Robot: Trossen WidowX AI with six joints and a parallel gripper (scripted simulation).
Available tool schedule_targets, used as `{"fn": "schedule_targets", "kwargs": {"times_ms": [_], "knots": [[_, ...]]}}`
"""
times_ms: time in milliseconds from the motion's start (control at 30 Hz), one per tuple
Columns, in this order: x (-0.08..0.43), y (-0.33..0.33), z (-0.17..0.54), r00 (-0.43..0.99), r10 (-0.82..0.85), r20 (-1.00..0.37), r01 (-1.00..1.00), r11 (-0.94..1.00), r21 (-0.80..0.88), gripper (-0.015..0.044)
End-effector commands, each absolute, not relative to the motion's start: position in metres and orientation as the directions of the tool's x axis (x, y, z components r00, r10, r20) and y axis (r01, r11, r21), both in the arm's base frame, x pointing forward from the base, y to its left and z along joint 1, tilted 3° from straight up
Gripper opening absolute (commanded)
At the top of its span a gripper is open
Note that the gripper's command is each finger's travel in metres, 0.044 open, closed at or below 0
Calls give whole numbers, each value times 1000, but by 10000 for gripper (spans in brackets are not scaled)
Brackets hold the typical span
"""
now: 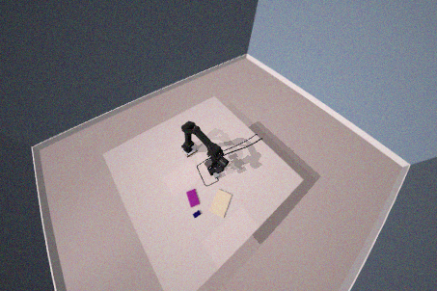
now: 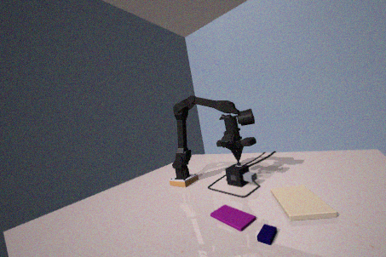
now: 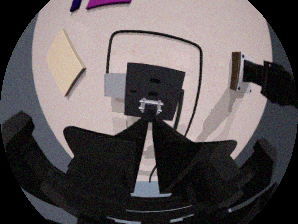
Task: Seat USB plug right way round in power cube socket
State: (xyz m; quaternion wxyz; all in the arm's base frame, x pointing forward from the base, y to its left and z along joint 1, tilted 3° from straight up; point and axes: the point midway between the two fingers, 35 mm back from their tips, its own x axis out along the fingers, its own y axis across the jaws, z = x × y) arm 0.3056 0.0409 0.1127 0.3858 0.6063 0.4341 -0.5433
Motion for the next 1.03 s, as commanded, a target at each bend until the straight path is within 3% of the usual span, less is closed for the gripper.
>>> {"fn": "schedule_targets", "kwargs": {"times_ms": [0, 1000], "knots": [[306, 41, 113, 33, 107, -994, 946, -326, -4, 79], [305, 40, 124, 32, 107, -994, 946, -326, -4, 95]]}}
